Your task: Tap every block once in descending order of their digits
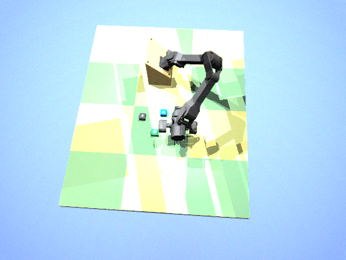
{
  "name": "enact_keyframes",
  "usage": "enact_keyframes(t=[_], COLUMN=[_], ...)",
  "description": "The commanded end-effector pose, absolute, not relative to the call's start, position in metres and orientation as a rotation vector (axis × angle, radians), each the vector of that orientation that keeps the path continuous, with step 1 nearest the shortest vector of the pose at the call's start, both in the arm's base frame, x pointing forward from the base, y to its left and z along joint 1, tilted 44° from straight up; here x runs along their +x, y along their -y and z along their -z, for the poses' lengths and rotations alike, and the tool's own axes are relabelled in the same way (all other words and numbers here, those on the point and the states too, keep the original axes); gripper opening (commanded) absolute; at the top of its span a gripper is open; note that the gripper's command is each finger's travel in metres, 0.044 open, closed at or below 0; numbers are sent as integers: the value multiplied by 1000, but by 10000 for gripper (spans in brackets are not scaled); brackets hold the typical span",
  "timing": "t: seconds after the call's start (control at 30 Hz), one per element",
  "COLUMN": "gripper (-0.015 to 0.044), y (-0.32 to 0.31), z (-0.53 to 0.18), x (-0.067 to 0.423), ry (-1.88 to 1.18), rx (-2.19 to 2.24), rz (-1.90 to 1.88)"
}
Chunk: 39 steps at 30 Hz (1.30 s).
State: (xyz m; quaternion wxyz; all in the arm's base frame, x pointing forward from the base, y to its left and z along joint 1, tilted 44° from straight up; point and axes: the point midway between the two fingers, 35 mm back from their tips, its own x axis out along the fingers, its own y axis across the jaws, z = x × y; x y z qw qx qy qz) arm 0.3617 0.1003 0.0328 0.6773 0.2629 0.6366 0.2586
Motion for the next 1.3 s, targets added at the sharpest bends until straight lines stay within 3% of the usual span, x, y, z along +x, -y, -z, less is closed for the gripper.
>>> enact_keyframes(t=[0.0, 0.37, 0.67, 0.93, 1.27], gripper=[20, 20, 20, 20, 20], y=[-103, -80, -26, 56, 36], z=[-29, -53, -109, -32, -8], x=[361, 359, 355, 348, 352], ry=[-1437, -1438, -1439, -1441, -1440], rx=[601, 599, 597, 593, 592], rz=[-580, -579, -576, -572, -571])
